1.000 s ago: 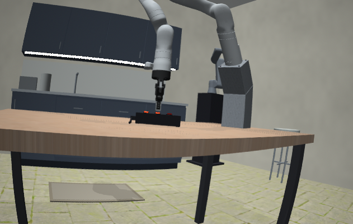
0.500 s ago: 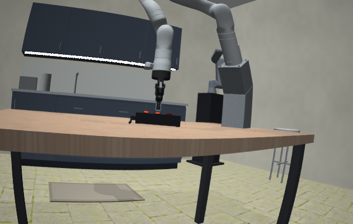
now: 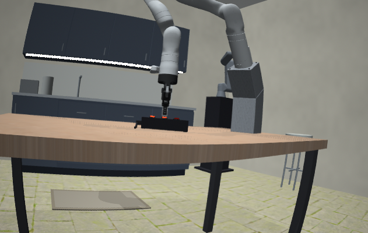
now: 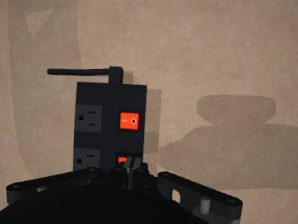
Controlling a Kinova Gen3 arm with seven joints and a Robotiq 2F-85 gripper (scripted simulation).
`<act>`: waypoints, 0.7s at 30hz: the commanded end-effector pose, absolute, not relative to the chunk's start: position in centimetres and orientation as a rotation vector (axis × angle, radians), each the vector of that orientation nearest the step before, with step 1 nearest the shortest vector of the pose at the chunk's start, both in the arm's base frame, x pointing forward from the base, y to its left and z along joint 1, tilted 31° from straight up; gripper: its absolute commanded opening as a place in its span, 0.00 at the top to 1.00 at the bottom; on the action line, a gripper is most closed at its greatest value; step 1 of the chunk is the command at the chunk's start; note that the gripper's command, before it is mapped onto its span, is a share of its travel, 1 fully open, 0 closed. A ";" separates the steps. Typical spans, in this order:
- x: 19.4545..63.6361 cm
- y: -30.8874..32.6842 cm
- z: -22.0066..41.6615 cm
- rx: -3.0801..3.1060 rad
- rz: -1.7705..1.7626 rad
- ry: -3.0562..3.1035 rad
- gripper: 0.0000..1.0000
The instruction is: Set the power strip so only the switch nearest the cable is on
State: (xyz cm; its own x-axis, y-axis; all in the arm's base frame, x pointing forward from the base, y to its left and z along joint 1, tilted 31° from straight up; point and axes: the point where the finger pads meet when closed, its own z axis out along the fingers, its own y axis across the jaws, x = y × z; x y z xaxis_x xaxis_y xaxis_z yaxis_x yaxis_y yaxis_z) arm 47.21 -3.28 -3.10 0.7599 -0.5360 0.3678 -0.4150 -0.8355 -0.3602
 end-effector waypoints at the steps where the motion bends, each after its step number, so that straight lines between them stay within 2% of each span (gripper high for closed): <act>1: 47.3 -3.2 -3.2 -2.700 -0.678 0.744 1.00; 21: 47.4 -3.2 -3.5 -2.700 -0.678 0.744 1.00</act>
